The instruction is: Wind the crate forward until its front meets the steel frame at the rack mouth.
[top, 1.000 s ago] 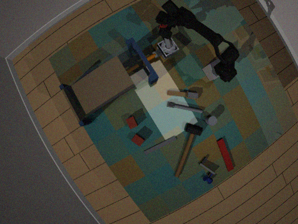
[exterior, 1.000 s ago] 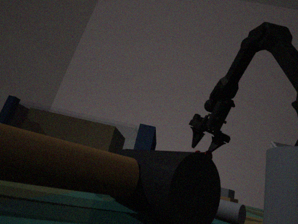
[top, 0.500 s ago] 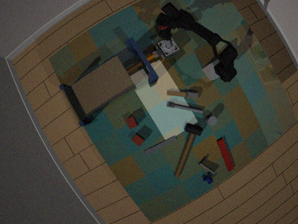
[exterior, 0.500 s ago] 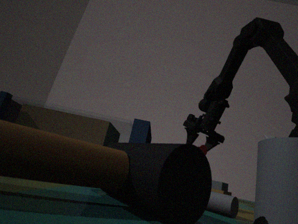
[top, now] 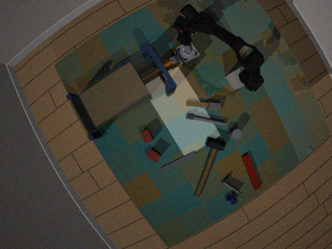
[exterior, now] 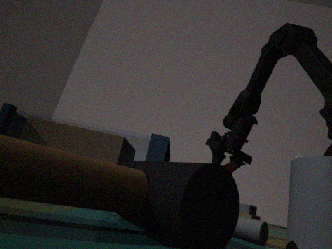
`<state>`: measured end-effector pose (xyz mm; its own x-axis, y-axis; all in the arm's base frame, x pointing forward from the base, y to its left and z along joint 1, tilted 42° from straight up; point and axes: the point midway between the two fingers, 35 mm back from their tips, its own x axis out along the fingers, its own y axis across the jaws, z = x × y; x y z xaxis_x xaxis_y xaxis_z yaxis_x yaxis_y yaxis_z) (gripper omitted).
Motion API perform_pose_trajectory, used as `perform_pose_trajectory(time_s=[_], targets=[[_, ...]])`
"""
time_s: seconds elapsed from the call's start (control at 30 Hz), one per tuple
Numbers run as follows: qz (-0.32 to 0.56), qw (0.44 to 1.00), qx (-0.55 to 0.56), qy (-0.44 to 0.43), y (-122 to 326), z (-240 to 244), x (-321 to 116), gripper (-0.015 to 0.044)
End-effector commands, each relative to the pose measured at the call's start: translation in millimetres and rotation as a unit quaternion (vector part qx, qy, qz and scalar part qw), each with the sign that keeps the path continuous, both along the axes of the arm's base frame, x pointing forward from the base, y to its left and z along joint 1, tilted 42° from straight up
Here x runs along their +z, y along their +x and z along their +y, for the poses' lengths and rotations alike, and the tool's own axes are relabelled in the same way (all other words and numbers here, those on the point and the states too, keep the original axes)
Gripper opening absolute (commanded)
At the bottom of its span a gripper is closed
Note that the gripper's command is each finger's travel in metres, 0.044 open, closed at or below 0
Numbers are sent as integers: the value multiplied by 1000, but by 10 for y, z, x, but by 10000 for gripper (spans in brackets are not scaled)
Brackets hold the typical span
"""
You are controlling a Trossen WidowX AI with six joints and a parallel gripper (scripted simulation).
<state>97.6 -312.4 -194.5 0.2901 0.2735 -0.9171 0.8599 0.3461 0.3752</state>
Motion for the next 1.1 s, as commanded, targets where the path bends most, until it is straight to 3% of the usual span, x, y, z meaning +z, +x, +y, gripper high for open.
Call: perform_pose_trajectory(time_s=[0.0,0.23,0.4,1.07], targets=[[0,1000,0,-1,1,-6,4,230],[0,1000,0,-1,1,-6,4,46],[0,1000,0,-1,1,-6,4,0],[-2,1000,-3,3,62,1,-34,0]])
